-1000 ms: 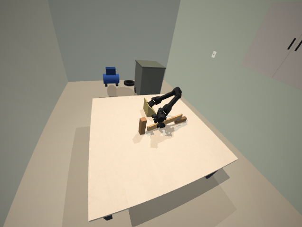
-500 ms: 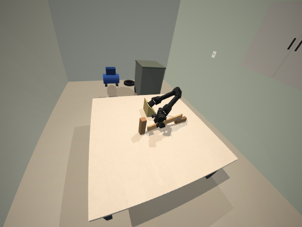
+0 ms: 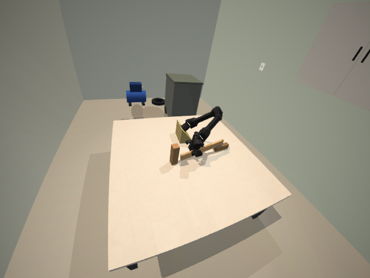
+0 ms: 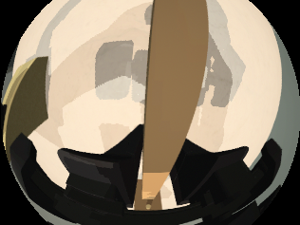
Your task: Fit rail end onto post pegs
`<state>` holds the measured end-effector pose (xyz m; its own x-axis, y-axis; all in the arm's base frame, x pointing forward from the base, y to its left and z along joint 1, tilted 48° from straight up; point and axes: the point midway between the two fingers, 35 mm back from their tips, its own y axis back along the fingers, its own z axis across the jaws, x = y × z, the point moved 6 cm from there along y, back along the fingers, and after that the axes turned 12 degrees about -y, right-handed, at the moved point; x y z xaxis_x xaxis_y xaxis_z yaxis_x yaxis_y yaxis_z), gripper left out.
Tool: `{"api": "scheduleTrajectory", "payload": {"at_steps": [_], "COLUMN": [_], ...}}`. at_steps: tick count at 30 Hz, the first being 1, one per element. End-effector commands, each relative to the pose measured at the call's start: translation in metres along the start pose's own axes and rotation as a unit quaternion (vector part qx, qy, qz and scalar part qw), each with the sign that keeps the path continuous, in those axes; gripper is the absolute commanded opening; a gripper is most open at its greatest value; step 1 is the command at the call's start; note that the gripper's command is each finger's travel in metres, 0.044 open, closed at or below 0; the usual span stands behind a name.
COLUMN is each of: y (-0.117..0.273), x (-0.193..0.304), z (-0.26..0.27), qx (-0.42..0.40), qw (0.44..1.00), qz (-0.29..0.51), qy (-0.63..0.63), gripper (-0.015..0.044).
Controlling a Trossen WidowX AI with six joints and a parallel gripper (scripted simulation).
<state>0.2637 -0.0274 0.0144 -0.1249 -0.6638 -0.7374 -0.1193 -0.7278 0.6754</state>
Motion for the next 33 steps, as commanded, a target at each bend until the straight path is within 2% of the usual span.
{"api": "scheduleTrajectory", "payload": {"at_steps": [1, 33], "y": [0.003, 0.019], "x": [0.000, 0.000], "z": [-0.001, -0.002], "qx": [0.002, 0.002], "qw": [1.000, 1.000], "qz": [-0.002, -0.002], "qy": [0.000, 0.000], "gripper": [0.0000, 0.0000]}}
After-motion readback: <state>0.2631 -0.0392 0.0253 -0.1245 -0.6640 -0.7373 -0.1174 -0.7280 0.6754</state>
